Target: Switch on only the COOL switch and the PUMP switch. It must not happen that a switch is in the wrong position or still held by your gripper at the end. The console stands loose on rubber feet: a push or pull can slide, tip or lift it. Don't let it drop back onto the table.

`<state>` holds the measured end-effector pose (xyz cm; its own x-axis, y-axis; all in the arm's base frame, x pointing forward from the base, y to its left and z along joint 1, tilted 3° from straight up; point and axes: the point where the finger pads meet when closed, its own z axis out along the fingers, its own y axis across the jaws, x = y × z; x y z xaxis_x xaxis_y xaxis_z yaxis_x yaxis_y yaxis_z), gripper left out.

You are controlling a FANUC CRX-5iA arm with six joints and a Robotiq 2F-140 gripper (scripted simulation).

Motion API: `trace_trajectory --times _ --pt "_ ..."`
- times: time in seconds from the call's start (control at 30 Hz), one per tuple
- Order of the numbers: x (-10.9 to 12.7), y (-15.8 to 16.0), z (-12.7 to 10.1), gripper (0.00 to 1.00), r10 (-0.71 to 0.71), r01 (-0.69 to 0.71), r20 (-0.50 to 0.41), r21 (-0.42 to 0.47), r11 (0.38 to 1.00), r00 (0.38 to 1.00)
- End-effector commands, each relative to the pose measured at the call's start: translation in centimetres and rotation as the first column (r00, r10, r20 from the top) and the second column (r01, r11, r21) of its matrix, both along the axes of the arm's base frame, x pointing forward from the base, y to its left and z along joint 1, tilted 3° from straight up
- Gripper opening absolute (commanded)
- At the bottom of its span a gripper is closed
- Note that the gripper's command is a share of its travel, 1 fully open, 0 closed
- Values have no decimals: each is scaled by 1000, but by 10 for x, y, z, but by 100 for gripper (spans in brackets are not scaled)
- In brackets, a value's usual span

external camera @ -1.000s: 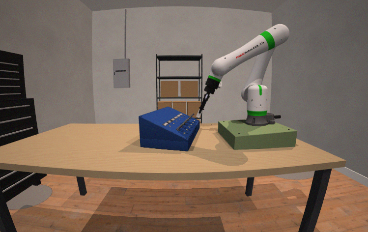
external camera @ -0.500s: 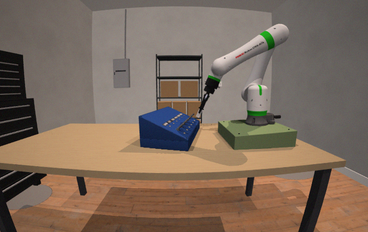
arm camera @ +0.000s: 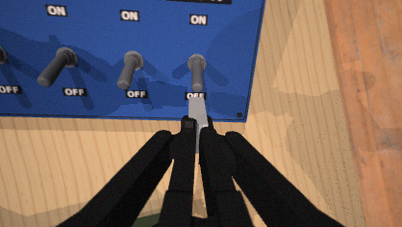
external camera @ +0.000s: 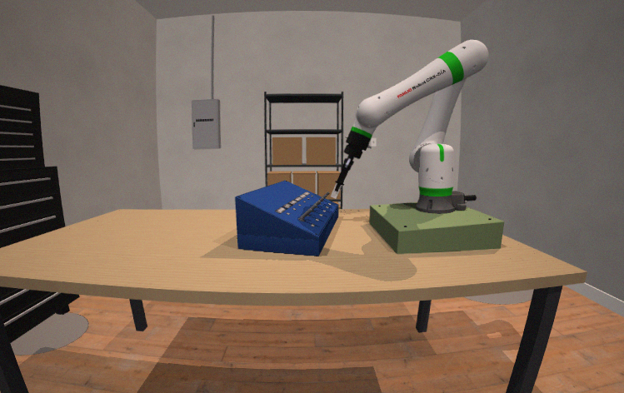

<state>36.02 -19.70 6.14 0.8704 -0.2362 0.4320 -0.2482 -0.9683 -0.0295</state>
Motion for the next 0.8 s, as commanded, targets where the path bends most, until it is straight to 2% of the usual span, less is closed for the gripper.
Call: trace_trajectory --times 0.0,0.77 --pt "3 -1 2 0 0 0 0 0 1000 1000" --pt "19 -5 10 0 0 0 0 0 1000 1000"
